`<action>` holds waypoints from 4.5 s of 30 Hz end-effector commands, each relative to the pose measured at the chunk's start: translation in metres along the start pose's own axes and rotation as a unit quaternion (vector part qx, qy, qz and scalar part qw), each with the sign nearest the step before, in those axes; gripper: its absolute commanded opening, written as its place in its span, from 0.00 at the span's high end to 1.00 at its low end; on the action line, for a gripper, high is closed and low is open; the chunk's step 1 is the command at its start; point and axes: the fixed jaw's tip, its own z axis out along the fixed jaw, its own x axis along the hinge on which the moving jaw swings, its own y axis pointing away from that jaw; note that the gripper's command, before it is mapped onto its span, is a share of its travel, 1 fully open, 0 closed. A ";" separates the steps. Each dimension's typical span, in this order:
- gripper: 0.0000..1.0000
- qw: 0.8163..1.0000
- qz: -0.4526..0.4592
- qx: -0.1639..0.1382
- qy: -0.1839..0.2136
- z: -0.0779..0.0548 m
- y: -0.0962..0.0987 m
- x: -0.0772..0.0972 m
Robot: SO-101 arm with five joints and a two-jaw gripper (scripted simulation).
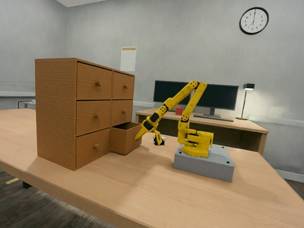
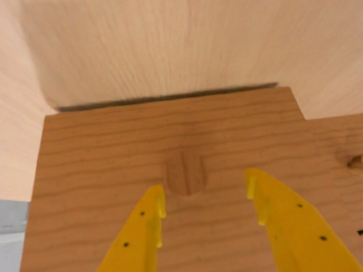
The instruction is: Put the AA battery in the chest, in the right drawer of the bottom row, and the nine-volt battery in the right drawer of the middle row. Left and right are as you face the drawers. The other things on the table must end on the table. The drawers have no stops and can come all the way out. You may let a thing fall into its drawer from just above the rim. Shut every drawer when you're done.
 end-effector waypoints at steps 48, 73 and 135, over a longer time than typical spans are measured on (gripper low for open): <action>0.79 1.000 0.001 -0.015 0.009 -0.077 0.007 -0.004; 0.79 1.000 0.001 -0.012 0.009 -0.034 0.007 -0.003; 0.79 1.000 0.001 -0.013 0.009 -0.031 0.008 -0.007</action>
